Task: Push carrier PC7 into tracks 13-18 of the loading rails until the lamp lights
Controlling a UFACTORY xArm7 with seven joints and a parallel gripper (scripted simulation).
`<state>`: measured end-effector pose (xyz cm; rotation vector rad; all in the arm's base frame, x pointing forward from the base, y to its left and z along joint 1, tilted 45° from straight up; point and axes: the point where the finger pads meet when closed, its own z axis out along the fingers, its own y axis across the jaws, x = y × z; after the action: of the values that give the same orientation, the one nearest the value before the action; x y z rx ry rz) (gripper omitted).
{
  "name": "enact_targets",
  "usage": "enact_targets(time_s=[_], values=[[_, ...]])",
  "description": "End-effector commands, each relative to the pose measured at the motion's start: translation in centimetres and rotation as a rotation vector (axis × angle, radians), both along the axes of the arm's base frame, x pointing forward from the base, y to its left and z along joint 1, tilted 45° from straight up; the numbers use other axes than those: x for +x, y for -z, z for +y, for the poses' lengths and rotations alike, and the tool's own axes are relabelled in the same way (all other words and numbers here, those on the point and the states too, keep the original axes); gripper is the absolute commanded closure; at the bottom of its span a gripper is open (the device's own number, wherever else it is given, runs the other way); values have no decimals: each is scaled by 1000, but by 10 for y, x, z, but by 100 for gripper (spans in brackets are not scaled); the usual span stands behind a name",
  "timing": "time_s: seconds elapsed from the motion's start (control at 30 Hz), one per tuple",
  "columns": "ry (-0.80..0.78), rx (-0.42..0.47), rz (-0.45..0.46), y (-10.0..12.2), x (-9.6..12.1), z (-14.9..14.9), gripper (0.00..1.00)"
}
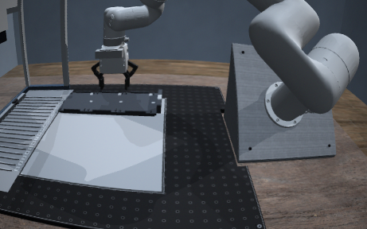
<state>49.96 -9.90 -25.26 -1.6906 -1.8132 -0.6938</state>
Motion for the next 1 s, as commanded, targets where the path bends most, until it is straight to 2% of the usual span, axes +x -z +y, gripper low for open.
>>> enact_targets(time_s=[0.0,0.97], values=[[3,-4,-3,-2,1,-2,0],[3,-4,-3,-12,1,7,0]])
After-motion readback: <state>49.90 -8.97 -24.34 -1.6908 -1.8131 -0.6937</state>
